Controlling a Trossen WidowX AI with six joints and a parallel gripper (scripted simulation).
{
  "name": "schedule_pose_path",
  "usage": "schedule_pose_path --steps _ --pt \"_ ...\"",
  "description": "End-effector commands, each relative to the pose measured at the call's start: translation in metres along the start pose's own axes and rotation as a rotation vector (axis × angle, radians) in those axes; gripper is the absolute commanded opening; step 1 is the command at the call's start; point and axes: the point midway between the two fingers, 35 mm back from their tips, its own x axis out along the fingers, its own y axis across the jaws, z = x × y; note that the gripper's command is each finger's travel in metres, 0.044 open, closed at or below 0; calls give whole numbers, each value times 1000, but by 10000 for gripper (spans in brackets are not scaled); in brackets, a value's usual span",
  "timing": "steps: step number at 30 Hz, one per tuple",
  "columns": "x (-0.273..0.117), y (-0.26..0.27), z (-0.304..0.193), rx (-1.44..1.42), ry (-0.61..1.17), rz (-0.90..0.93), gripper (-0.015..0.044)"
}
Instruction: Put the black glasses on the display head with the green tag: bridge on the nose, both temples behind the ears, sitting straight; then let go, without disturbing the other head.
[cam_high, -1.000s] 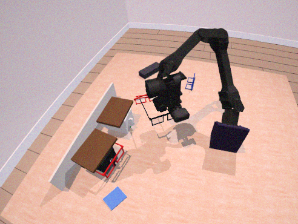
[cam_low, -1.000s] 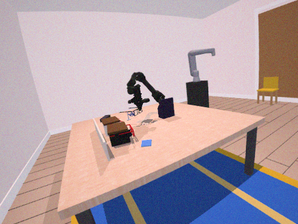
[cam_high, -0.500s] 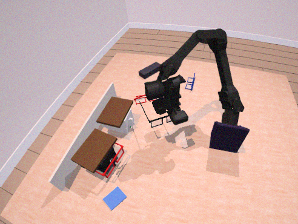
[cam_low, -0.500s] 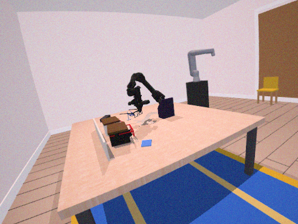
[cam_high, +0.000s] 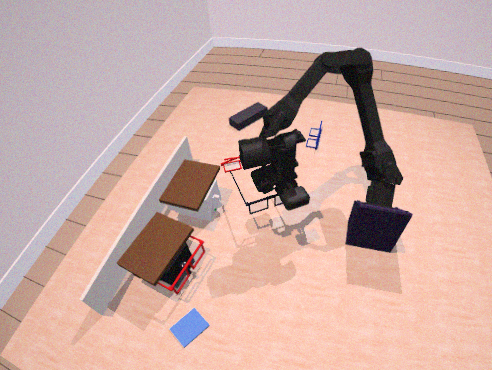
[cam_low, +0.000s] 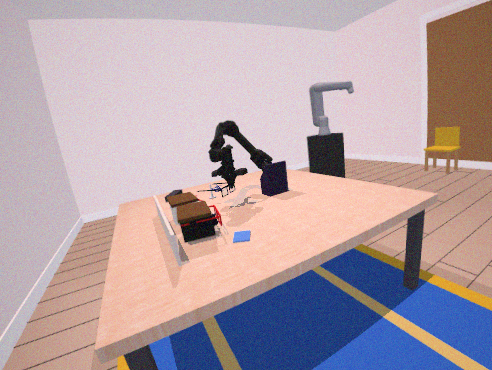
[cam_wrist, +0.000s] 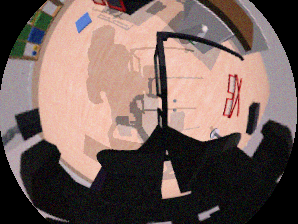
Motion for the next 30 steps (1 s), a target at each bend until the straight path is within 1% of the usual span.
schedule_pose_path --steps 1,30 --pt "5 0 -2 -6 6 -3 0" --pt "32 0 -3 -6 6 -5 0"
